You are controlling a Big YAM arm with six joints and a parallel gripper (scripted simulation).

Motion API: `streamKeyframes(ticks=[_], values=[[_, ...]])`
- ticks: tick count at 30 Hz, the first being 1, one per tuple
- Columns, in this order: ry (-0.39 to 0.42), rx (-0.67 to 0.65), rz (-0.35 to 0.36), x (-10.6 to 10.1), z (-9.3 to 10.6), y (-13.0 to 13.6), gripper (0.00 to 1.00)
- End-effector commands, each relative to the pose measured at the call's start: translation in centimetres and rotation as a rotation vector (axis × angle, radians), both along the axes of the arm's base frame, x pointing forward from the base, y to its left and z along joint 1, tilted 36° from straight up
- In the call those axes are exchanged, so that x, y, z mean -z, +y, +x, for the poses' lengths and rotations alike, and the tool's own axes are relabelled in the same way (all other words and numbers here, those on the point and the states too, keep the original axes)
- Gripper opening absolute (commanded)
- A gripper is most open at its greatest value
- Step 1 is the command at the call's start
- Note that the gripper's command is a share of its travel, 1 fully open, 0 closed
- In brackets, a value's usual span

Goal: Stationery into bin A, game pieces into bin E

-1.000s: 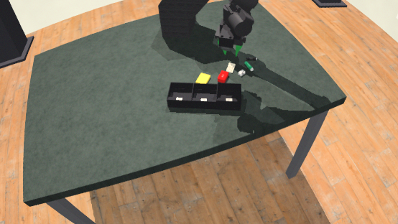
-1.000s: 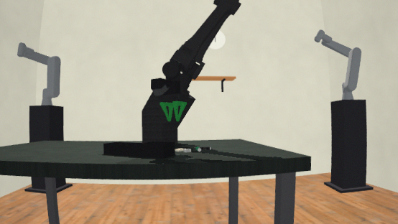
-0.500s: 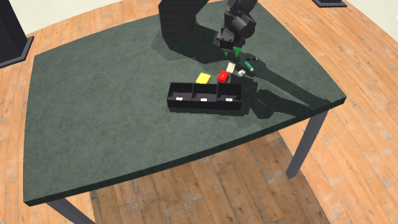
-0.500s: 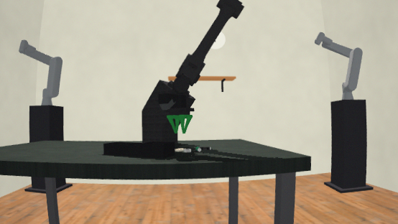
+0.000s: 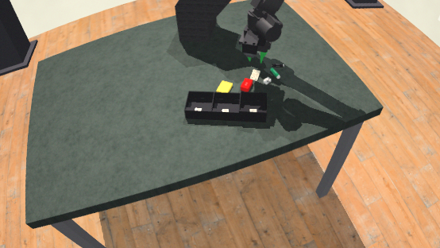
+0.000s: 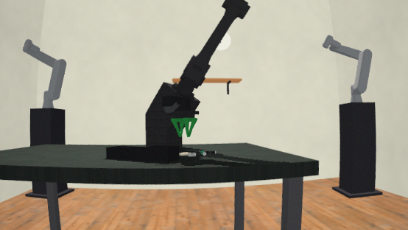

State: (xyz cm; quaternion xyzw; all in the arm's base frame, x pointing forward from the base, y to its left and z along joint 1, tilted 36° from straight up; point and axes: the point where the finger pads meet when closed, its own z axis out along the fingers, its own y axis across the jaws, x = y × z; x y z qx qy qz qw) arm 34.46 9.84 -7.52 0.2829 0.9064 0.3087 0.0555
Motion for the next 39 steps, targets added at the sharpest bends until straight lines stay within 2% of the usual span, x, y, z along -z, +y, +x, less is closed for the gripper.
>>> streamKeyframes(ticks=[1, 15, 28, 31, 33, 34, 36, 39], values=[[-0.01, 0.003, -0.003, 0.0, 0.0, 0.1, 0.39], [-0.006, 0.001, -0.003, 0.2, -0.3, 0.2, 0.39], [-0.006, 0.001, -0.002, 4.3, 1.9, 3.1, 0.39], [-0.006, 0.001, -0.002, 4.5, 2.0, 3.3, 0.39], [-0.039, 0.021, 0.002, 3.3, 3.3, 2.7, 0.39], [-0.038, 0.022, 0.003, 3.2, 3.4, 2.6, 0.39], [-0.006, 0.002, -0.002, 4.6, 2.4, 3.4, 0.39], [-0.005, 0.001, -0.002, 5.0, 2.3, 3.7, 0.39]])
